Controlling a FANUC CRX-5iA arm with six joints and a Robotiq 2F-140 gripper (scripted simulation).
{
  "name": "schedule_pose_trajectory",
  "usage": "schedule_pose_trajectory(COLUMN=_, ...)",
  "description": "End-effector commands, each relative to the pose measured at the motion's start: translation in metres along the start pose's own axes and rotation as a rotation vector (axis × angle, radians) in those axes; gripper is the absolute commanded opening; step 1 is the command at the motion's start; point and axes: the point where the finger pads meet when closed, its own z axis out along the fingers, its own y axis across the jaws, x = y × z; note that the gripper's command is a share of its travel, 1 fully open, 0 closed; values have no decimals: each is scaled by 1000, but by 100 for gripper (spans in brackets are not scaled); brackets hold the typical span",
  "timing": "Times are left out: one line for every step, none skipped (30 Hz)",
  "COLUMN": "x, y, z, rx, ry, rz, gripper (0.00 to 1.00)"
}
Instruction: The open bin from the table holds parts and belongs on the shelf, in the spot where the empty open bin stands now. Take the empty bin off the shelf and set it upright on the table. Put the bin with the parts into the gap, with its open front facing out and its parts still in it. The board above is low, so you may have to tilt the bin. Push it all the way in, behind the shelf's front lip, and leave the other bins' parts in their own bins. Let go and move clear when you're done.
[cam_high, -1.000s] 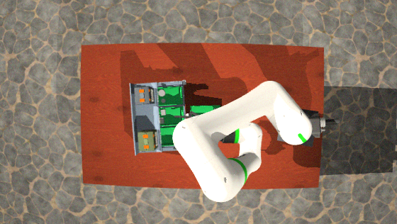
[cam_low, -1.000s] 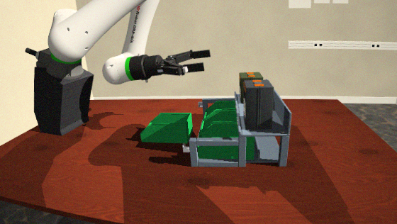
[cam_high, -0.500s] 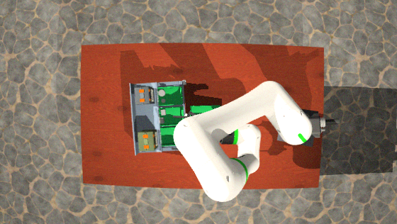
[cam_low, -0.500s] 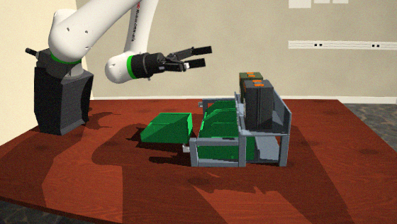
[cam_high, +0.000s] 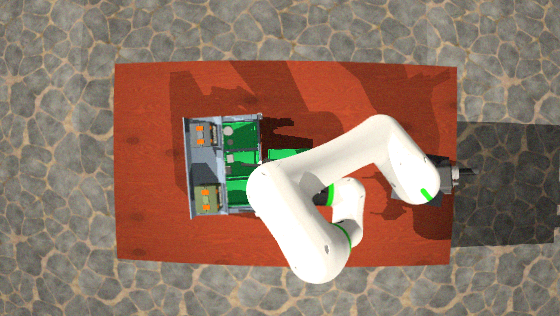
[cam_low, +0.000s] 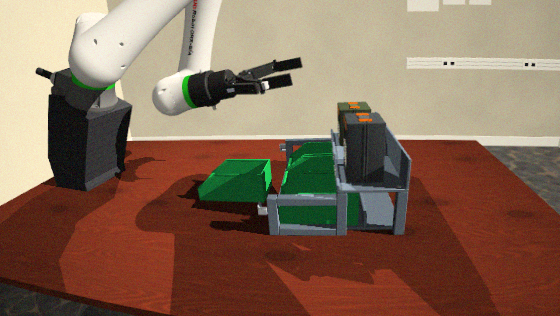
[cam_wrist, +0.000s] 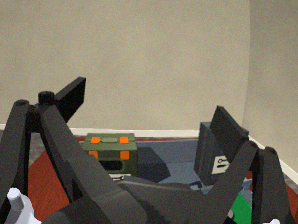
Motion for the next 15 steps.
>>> schedule_pose_trajectory(x=4, y=0, z=2, rx=-4, ry=11, rz=0, gripper=100)
schedule_pose_trajectory(x=6, y=-1, z=3, rx=-6, ry=15, rz=0, gripper=100)
schedule_pose_trajectory(x=7, y=-1, z=4, rx=-8, ry=19, rz=0, gripper=100)
schedule_pose_trajectory(x=7, y=-1, z=4, rx=-8, ry=19, rz=0, gripper=100)
schedule_pose_trajectory(x=7, y=-1, z=4, rx=-8, ry=19, rz=0, gripper=100)
schedule_pose_trajectory(x=9, y=-1, z=5, rx=-11, ry=24, rz=-1, gripper=100)
schedule_pose_trajectory(x=11, y=-1, z=6, rx=-13, ry=28, rz=-1, gripper=100)
schedule_pose_trajectory(x=13, y=-1, z=7, rx=-15, ry=33, rz=-1, gripper=100)
schedule_pose_trajectory(x=15, y=-1, z=8, rx=-17, ry=37, rz=-1, gripper=100)
schedule_pose_trajectory(x=16, y=-2, z=9, rx=-19, ry=42, rz=-1, gripper=100)
schedule_pose_trajectory(x=18, y=-2, z=10, rx=-22, ry=47, rz=-1, gripper=100)
schedule_pose_trajectory(x=20, y=-2, z=11, rx=-24, ry=51, rz=-1, gripper=100)
schedule_pose_trajectory(x=22, y=-2, z=12, rx=-27, ry=56, rz=-2, gripper=100)
schedule_pose_trajectory(x=24, y=-2, z=13, rx=-29, ry=61, rz=-2, gripper=100)
schedule_pose_trajectory(x=26, y=-2, z=14, rx=-32, ry=66, rz=-2, gripper=100)
